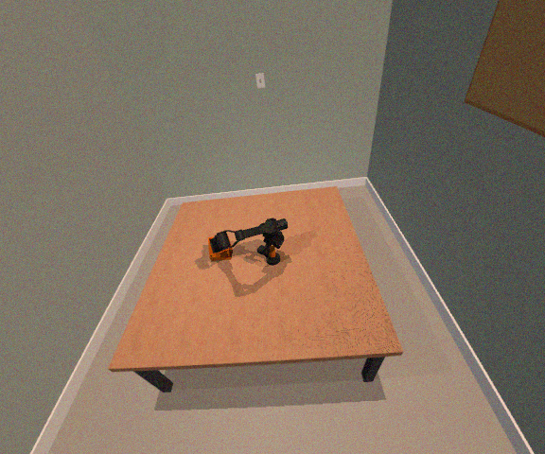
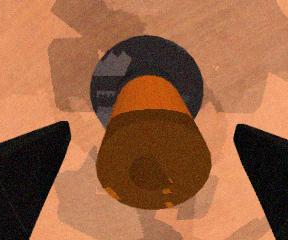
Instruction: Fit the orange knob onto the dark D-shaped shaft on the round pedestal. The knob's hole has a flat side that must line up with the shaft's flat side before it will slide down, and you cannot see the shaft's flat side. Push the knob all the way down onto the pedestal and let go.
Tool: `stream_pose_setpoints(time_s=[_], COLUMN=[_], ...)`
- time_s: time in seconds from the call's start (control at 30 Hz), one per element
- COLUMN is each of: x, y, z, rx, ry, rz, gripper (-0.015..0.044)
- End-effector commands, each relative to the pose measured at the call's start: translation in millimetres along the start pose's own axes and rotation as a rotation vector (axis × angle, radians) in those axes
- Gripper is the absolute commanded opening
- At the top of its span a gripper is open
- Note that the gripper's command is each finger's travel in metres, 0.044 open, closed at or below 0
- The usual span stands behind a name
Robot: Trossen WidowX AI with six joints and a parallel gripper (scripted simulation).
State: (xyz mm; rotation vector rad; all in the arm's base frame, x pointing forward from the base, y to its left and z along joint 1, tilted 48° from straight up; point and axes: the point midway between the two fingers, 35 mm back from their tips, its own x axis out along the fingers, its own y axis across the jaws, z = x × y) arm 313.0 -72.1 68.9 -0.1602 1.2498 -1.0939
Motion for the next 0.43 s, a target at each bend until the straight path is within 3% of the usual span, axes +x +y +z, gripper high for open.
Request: stream_pose_setpoints(time_s=[0.0,0.1,0.4], x=[-47,-79,-81], y=[5,1,4], z=[1,-2,0], rx=[0.005,0.004,0.005], ry=[-0.014,-0.015,-0.015], rz=[0.022,0.018,0.018], gripper=[0.0440,0.0440,0.0440])
